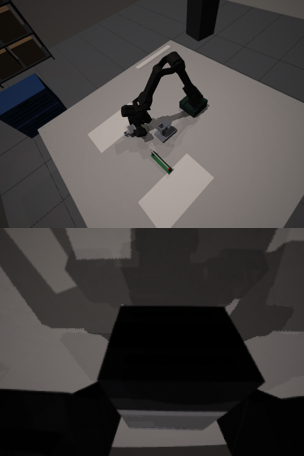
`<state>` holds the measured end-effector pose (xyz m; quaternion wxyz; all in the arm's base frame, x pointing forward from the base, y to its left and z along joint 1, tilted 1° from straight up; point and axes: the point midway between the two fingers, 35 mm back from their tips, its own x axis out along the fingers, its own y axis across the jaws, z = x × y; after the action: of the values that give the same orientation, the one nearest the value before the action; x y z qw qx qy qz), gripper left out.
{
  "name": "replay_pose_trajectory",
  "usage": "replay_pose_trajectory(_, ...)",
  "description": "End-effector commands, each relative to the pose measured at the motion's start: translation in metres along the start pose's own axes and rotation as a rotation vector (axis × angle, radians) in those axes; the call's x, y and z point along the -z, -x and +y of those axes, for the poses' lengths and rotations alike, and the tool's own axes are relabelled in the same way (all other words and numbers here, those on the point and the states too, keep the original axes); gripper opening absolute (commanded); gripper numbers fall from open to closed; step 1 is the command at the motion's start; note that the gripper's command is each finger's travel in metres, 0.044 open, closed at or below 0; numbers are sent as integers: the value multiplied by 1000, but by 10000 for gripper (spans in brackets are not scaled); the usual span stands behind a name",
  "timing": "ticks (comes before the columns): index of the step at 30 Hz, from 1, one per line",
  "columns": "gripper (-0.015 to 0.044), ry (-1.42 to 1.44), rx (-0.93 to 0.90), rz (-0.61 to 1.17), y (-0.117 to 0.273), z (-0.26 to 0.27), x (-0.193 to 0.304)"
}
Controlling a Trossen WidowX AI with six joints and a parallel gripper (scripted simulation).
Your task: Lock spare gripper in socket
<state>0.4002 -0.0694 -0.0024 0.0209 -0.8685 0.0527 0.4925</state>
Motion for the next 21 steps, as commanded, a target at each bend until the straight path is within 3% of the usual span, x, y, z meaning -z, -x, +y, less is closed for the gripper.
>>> replay_pose_trajectory(1, 0, 4, 0, 32, 20, 0, 22)
replay_pose_trajectory(16, 0, 4, 0, 32, 97, 0, 57)
replay_pose_trajectory(21, 0, 4, 0, 32, 100, 0, 58)
